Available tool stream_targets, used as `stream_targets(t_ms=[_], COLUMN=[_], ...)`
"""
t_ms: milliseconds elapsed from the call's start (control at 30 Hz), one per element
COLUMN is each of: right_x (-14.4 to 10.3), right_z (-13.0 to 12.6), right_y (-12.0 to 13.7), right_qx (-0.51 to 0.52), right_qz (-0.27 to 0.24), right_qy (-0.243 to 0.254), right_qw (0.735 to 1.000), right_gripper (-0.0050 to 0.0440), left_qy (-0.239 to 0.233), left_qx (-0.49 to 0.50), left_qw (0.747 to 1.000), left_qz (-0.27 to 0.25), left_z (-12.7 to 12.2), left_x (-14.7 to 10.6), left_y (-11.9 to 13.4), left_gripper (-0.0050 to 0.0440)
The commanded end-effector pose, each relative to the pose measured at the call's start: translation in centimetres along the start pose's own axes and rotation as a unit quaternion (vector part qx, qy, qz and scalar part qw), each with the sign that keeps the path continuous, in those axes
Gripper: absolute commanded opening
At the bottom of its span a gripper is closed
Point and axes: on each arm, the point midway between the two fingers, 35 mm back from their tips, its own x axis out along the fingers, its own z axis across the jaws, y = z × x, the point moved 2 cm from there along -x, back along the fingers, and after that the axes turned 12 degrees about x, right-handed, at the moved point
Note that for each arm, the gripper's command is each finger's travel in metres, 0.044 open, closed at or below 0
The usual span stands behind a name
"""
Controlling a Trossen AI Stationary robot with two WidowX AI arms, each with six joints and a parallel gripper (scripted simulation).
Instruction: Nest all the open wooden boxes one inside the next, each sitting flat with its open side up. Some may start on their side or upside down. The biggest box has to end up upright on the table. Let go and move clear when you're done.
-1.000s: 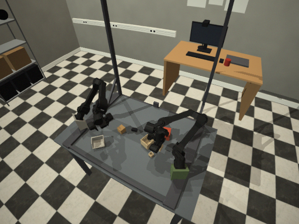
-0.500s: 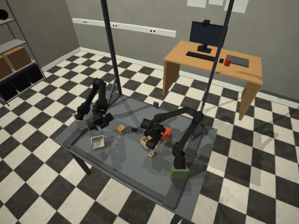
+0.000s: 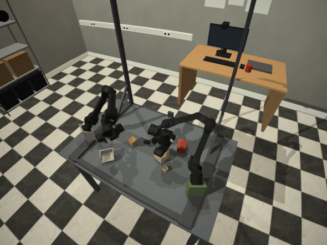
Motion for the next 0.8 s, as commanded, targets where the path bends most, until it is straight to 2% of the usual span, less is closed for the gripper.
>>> stream_targets(t_ms=[0, 200, 400, 567, 767], right_x=[-0.3, -0.3, -0.3, 1.0, 2.6], right_z=[0.2, 0.2, 0.2, 0.4, 1.1], right_y=[-0.1, -0.1, -0.1, 0.1, -0.3], right_qx=[-0.006, -0.006, -0.006, -0.038, -0.095], right_qz=[-0.006, -0.006, -0.007, -0.018, -0.063], right_qy=[-0.003, -0.003, -0.001, 0.055, 0.140], right_qw=[1.000, 1.000, 1.000, 0.998, 0.983], right_gripper=[0.0400, 0.0400, 0.0400, 0.0400, 0.0400], left_qy=[-0.001, -0.001, -0.002, -0.002, -0.002], left_qx=[0.005, 0.006, 0.005, 0.005, 0.005], left_qw=[1.000, 1.000, 1.000, 1.000, 1.000], left_qz=[-0.008, -0.008, -0.007, -0.007, -0.007], left_z=[0.1, 0.4, 0.3, 0.3, 0.3], left_x=[-0.9, -1.5, -1.6, -1.6, -1.6], left_y=[-1.7, -3.7, -3.7, -3.7, -3.7], left_gripper=[0.0187, 0.0187, 0.0187, 0.0187, 0.0187])
